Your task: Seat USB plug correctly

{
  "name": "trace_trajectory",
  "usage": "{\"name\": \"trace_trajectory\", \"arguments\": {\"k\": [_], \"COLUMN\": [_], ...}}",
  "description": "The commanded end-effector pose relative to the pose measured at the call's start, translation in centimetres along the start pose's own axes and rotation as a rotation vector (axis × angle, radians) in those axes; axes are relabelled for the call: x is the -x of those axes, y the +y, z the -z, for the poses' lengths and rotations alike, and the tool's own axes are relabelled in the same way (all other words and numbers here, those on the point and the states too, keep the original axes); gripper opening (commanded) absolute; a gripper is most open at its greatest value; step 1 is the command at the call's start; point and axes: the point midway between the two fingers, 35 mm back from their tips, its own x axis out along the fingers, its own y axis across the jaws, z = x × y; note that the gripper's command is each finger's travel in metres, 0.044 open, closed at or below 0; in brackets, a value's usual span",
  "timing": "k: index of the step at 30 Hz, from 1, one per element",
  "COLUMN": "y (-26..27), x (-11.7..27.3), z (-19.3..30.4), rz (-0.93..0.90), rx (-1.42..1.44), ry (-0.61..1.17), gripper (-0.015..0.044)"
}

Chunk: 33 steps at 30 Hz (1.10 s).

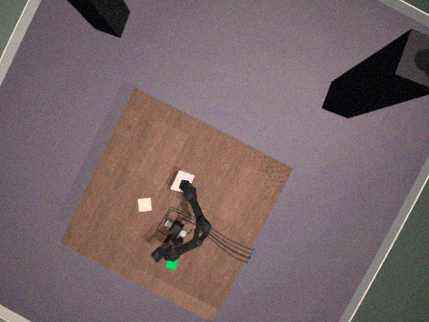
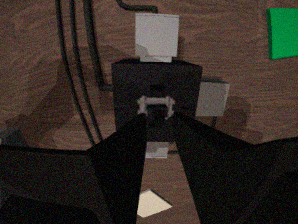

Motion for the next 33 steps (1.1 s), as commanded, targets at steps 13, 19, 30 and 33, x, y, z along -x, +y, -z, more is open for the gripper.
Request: {"name": "trace_trajectory", "arguments": {"k": [13, 19, 30, 33], "y": [-0.01, 0.01, 0.02, 0.02], "x": [0.05, 0.0, 0.7, 0.89], "z": [0.01, 0.0, 0.01, 0.01], "rz": [0.0, -0.001, -0.001, -0.001], "rx": [0.0, -0.001, -0.001, -0.001], "ry": [0.0, 0.0, 0.0, 0.001], "gripper": [0.0, 0.0, 0.0, 0.0]}}
